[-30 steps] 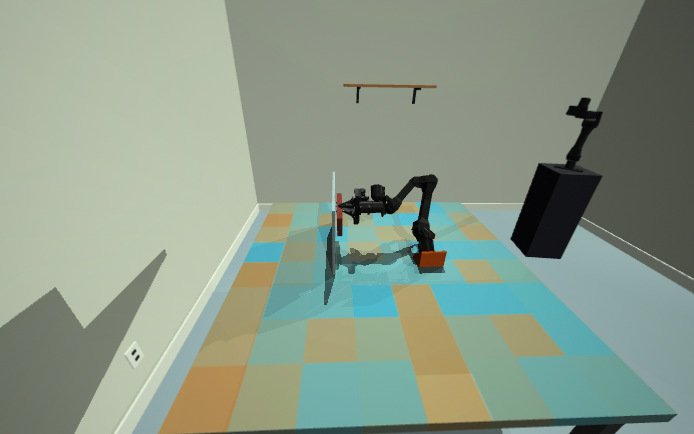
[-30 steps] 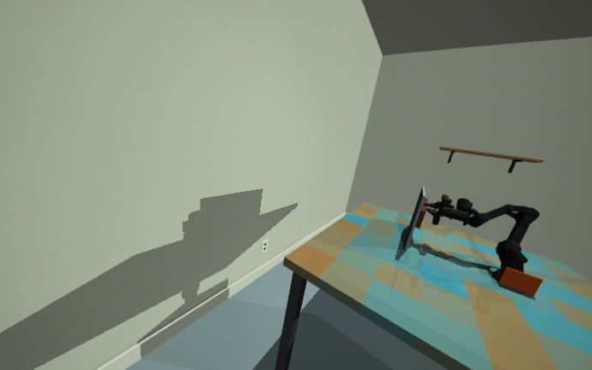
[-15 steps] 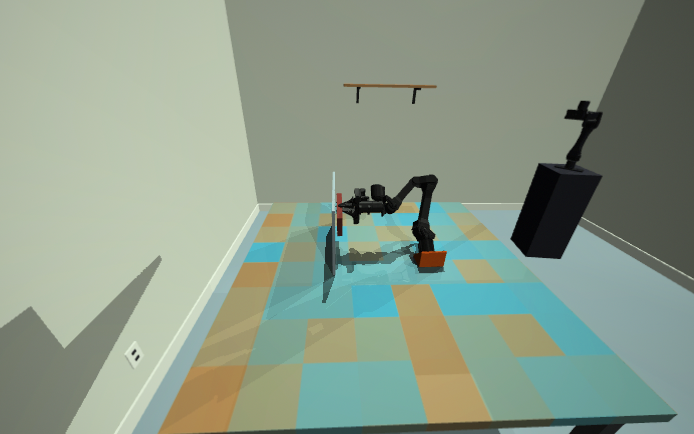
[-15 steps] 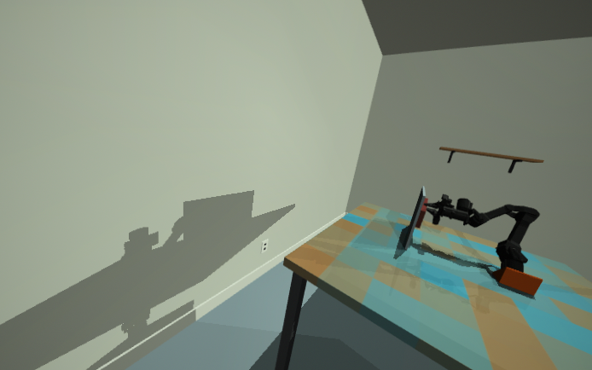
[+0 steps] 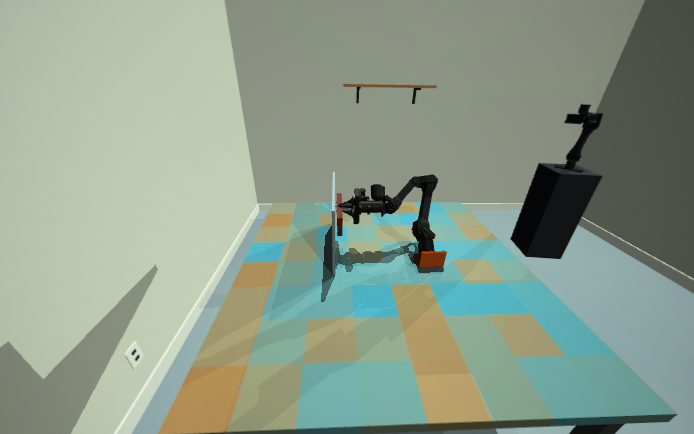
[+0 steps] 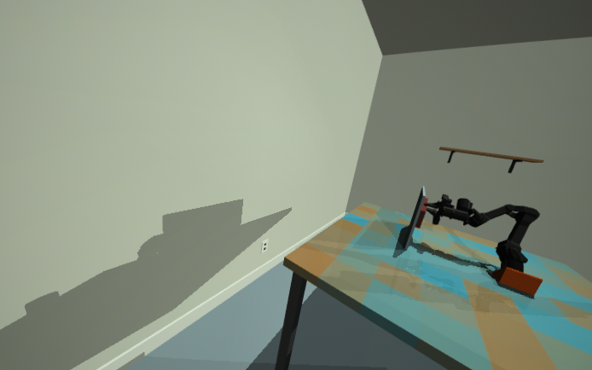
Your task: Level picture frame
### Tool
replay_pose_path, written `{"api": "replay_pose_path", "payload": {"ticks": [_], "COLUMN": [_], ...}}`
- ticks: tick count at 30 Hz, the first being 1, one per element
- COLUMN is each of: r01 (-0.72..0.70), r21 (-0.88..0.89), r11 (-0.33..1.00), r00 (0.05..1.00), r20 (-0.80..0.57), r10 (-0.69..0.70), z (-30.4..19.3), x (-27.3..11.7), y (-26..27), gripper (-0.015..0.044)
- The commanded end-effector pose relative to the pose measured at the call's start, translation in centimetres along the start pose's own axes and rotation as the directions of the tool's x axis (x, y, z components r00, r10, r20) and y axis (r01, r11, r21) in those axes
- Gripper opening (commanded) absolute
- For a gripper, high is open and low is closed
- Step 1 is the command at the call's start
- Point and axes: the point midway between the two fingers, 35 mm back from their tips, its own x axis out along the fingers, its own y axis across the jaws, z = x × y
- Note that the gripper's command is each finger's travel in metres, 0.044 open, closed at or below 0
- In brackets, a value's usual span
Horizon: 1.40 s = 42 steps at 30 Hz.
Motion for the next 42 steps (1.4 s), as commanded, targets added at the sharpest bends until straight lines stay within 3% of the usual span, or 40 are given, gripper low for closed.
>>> {"api": "replay_pose_path", "payload": {"ticks": [1,42], "r01": [-0.008,-0.008], "r21": [0.003,0.003], "r11": [1.000,1.000], "r00": [1.000,1.000], "r20": [0.002,0.002], "r10": [0.008,0.008], "z": [0.15,0.79], "x": [0.00,-0.01], "y": [0.23,0.31], "gripper": [0.0000,0.0000]}}
